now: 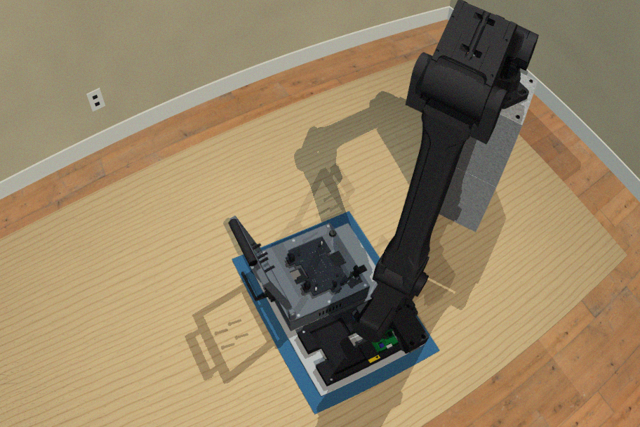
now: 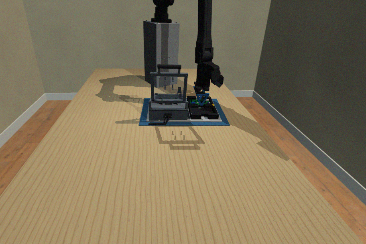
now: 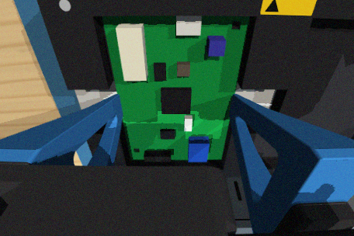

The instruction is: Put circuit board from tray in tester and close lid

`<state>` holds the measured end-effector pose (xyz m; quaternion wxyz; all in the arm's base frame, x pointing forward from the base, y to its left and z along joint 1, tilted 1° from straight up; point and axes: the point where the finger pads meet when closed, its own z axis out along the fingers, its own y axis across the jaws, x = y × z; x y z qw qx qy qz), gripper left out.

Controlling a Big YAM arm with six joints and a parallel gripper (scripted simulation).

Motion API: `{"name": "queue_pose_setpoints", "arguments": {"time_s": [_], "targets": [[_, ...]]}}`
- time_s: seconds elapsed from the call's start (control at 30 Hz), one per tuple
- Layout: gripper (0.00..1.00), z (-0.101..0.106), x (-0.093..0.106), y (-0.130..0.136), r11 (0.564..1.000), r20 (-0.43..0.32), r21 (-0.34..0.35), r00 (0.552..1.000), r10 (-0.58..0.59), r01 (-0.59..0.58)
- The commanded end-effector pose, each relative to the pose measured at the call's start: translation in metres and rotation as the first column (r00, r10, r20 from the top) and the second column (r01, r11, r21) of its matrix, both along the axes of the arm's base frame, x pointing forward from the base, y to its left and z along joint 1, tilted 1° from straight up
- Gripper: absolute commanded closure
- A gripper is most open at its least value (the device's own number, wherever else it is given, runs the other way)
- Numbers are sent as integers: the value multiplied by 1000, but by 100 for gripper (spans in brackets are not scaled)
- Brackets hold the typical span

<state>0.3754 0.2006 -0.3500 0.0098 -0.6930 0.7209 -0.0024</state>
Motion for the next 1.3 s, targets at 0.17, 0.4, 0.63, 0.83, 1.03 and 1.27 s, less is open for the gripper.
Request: {"name": "queue_pose_setpoints", "arguments": {"time_s": [0.17, 0.4, 0.63, 0.83, 1.03, 1.27], "targets": [[28, -6, 2, 6, 1000, 12, 8, 1000, -1, 1], [28, -6, 2, 6, 1000, 12, 8, 1000, -1, 1], [28, -6, 2, 6, 1000, 12, 8, 1000, -1, 1], [28, -6, 2, 6, 1000, 12, 8, 1000, -1, 1], [28, -4, -1, 4, 1000, 7, 5, 1000, -1, 1], [28, 9, 3, 6, 1000, 13, 9, 1000, -1, 1]]}}
